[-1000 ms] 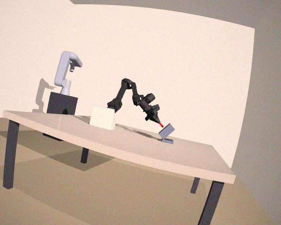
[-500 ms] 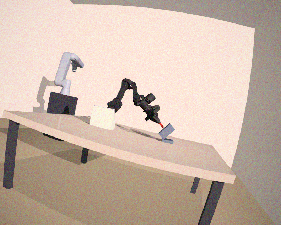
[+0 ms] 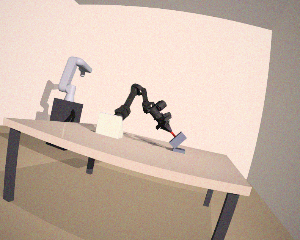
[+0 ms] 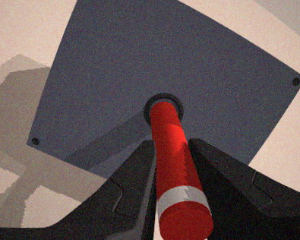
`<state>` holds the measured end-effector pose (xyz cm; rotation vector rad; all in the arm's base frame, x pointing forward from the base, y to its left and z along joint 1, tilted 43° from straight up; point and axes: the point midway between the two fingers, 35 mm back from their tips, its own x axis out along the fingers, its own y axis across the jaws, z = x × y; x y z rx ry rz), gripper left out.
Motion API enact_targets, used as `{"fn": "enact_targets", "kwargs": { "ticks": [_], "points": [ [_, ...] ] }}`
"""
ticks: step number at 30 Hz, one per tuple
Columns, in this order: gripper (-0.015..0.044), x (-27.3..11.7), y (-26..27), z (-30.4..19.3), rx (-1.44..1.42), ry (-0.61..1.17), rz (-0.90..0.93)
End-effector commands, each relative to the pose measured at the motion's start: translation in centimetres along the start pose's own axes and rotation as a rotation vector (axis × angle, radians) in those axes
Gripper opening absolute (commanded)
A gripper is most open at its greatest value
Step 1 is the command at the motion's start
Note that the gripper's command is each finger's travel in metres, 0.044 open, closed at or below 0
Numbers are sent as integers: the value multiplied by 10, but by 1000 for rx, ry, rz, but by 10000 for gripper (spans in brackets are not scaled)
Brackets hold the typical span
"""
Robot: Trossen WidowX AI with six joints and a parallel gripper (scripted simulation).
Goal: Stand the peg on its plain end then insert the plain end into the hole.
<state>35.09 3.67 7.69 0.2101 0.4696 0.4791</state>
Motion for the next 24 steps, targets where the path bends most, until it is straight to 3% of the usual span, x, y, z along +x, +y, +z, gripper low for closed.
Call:
{"fn": "enact_targets", "kwargs": {
  "ticks": [1, 24],
  "points": [
    [0, 3, -1, 0, 3, -1, -5],
    [0, 17, -1, 0, 3, -2, -4]
  ]
}}
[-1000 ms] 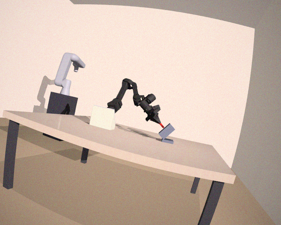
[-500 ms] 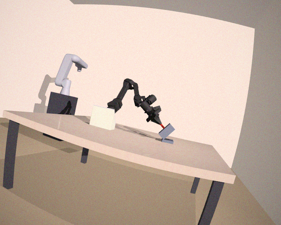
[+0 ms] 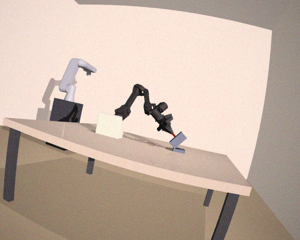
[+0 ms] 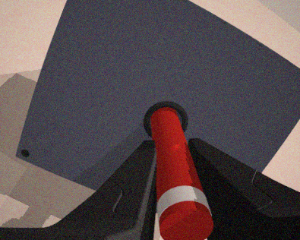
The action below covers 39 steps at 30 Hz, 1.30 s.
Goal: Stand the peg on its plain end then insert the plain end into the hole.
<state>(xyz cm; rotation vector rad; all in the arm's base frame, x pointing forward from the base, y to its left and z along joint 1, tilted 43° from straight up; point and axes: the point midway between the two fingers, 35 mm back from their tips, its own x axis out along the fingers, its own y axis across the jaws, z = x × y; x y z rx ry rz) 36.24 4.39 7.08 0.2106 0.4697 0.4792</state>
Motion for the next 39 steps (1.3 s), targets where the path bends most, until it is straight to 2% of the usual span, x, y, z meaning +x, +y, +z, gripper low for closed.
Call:
{"fn": "enact_targets", "kwargs": {
  "ticks": [1, 31, 39],
  "points": [
    [0, 3, -1, 1, 2, -2, -5],
    [0, 12, 0, 1, 0, 0, 0],
    [210, 12, 0, 1, 0, 0, 0]
  ]
}}
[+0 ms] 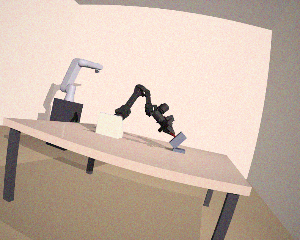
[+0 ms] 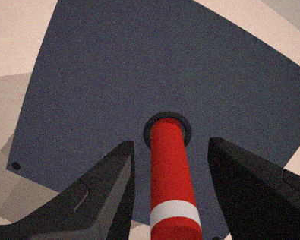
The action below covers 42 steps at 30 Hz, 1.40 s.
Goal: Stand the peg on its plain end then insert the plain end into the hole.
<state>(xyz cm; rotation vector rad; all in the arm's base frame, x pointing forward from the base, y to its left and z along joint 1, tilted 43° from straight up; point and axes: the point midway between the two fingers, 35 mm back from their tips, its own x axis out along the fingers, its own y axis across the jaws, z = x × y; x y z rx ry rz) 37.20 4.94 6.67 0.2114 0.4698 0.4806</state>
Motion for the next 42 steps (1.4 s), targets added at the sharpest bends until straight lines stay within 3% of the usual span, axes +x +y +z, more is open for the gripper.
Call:
{"fn": "enact_targets", "kwargs": {
  "ticks": [1, 9, 42],
  "points": [
    [236, 0, 0, 0, 0, 0, -1],
    [440, -3, -1, 0, -1, 0, -2],
    [440, -39, -5, 5, -1, 6, -7]
  ]
}}
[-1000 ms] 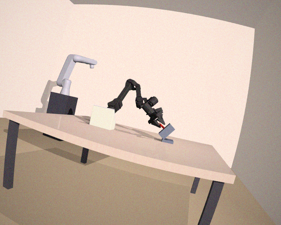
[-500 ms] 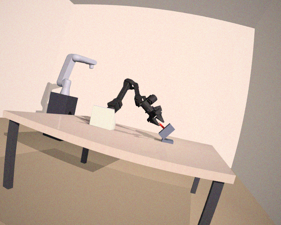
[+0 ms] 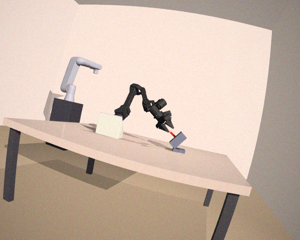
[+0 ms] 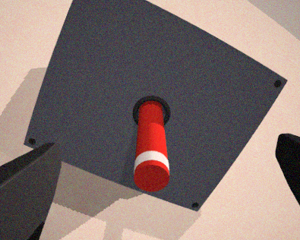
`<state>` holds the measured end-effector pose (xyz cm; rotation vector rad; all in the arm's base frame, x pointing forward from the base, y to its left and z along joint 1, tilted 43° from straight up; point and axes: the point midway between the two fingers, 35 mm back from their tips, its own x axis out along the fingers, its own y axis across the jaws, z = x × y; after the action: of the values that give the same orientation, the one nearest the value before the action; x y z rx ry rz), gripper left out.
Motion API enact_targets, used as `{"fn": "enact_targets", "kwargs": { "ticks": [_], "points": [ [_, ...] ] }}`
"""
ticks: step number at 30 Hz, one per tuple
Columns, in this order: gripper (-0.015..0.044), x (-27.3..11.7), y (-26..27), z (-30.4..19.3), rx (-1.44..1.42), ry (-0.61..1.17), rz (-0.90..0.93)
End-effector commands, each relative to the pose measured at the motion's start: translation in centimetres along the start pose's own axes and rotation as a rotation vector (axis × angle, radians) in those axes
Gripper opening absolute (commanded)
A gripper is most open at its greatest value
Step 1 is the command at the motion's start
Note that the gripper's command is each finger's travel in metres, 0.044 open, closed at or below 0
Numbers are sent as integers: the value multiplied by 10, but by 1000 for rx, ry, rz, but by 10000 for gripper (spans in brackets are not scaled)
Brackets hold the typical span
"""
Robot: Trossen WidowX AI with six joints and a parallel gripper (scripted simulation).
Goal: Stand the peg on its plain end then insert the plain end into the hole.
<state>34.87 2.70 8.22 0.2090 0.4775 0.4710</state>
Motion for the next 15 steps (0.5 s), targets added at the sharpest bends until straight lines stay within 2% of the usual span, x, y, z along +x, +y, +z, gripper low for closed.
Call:
{"fn": "enact_targets", "kwargs": {
  "ticks": [1, 15],
  "points": [
    [440, -5, 0, 0, -3, 0, 3],
    [440, -20, -2, 1, -3, 0, 1]
  ]
}}
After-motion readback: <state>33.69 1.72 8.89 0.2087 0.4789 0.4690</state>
